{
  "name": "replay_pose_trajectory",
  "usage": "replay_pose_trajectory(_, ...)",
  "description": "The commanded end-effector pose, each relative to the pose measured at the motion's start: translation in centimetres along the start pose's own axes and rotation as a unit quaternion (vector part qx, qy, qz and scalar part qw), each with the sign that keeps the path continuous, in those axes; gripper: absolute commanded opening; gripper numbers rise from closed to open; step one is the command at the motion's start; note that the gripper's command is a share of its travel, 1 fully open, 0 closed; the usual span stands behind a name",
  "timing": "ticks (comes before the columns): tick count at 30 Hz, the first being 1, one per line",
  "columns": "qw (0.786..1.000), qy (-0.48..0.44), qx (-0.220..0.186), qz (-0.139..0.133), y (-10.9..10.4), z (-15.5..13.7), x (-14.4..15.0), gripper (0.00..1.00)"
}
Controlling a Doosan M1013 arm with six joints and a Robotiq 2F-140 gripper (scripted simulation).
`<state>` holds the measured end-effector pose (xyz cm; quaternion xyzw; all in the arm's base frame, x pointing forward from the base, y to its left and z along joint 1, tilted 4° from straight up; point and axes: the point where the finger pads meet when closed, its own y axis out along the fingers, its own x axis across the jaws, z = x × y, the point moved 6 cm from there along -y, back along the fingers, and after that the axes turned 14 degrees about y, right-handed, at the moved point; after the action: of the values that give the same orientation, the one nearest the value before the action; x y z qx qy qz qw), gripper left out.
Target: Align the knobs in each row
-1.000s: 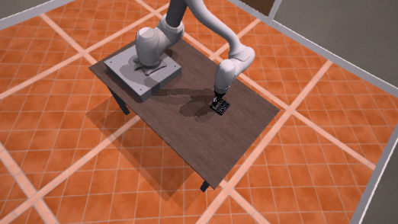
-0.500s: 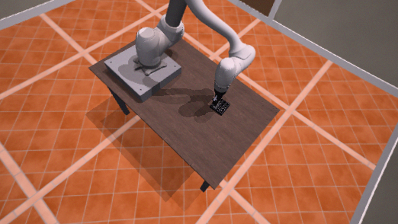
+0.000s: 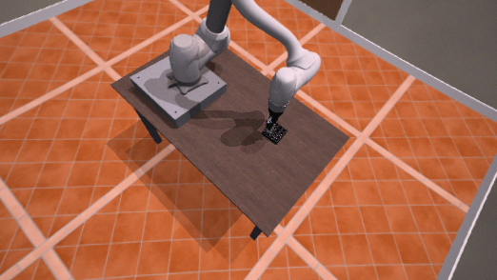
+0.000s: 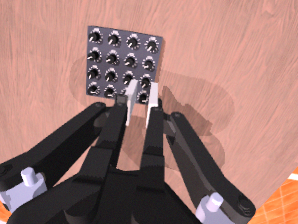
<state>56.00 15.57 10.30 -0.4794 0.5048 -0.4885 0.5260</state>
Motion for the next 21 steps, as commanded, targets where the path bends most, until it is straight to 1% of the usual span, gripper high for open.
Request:
replay_pose_trajectory(1,1.0,0.0,0.0,0.0,-0.1,0.0,0.0,0.12)
replay_pose_trajectory(10,1.0,0.0,0.0,0.0,-0.1,0.0,0.0,0.12)
replay_pose_trajectory(11,1.0,0.0,0.0,0.0,-0.1,0.0,0.0,1.0)
replay_pose_trajectory(16,1.0,0.0,0.0,0.0,-0.6,0.0,0.0,1.0)
replay_pose_trajectory(21,1.0,0.0,0.0,0.0,-2.4,0.0,0.0,1.0)
